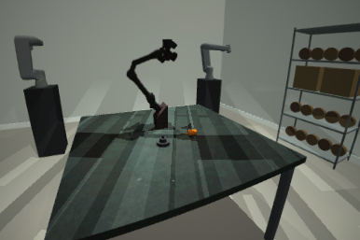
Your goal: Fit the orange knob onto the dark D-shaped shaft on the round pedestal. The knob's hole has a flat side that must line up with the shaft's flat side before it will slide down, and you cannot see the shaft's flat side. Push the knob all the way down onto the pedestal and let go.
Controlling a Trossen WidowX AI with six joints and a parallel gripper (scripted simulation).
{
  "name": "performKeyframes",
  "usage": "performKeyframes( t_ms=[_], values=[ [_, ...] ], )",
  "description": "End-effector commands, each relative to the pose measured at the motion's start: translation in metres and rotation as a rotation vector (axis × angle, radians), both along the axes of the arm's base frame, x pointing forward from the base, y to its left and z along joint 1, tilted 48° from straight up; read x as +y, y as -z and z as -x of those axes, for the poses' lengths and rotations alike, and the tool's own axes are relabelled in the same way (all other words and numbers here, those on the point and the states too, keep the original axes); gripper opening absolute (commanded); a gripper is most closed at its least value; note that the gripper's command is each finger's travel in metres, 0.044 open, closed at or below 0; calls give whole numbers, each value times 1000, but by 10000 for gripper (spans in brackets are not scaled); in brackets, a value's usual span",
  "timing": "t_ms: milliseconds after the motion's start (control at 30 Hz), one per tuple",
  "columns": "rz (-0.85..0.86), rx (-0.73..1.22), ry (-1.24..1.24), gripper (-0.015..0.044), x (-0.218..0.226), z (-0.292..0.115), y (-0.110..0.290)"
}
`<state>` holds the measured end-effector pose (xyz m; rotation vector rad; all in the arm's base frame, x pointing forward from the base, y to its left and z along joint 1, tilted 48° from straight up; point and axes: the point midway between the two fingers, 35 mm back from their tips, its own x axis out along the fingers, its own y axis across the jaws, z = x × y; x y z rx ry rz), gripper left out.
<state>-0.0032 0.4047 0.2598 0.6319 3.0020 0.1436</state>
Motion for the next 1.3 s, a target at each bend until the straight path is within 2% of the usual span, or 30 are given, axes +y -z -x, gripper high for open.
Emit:
performKeyframes(
  t_ms=[0,167,367,567,767,900,1033,1167,1267],
  values=[
    [-4,-12,11,426,2,-2,3],
    [-75,-356,203,440,29,-64,84],
    [-73,-781,218,440,20,-137,178],
    [-22,-1126,29,440,-22,-198,259],
    [31,-1343,-336,440,-89,-245,325],
    [45,-1381,-661,440,-144,-268,360],
    [24,-1313,-1011,440,-203,-284,385],
    [-48,-1133,-1356,440,-263,-295,401],
    [-142,-921,-1599,440,-306,-300,408]
  ],
)
